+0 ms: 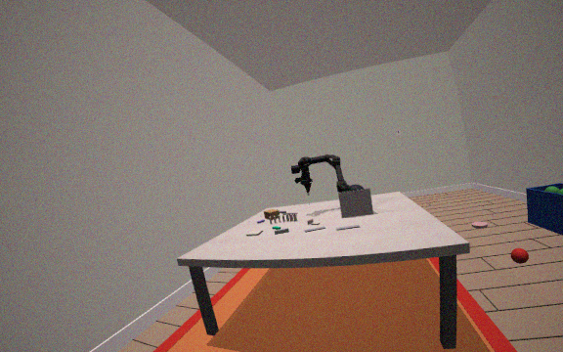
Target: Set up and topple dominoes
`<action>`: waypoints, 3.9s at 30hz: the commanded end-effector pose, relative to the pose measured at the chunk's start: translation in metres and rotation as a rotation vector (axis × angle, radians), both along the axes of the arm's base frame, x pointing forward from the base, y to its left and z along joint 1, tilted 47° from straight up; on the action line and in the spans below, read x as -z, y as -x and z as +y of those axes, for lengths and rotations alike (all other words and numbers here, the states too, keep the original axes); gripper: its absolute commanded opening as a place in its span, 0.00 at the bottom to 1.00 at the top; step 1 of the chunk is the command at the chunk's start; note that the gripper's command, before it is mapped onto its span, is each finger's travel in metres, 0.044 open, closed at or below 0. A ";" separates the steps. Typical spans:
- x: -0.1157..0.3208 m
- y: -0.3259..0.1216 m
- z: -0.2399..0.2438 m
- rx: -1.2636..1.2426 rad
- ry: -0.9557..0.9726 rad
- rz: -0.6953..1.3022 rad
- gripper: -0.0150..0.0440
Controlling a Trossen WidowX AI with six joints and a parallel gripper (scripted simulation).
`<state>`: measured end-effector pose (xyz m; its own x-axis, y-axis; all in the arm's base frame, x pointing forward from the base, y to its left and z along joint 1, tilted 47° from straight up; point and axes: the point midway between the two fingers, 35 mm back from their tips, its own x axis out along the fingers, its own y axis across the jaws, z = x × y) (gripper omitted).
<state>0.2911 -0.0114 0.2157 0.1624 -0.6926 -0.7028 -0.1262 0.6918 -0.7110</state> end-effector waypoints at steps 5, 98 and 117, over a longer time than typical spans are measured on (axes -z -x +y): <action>0.089 -0.033 0.094 0.154 -0.037 -0.133 0.44; 0.221 0.018 0.173 -0.574 0.129 0.580 1.00; 0.304 0.109 0.161 -1.886 0.423 1.882 1.00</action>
<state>0.2294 0.1696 -0.0477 0.1751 -0.6769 -0.7149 -0.9035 -0.3991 0.1566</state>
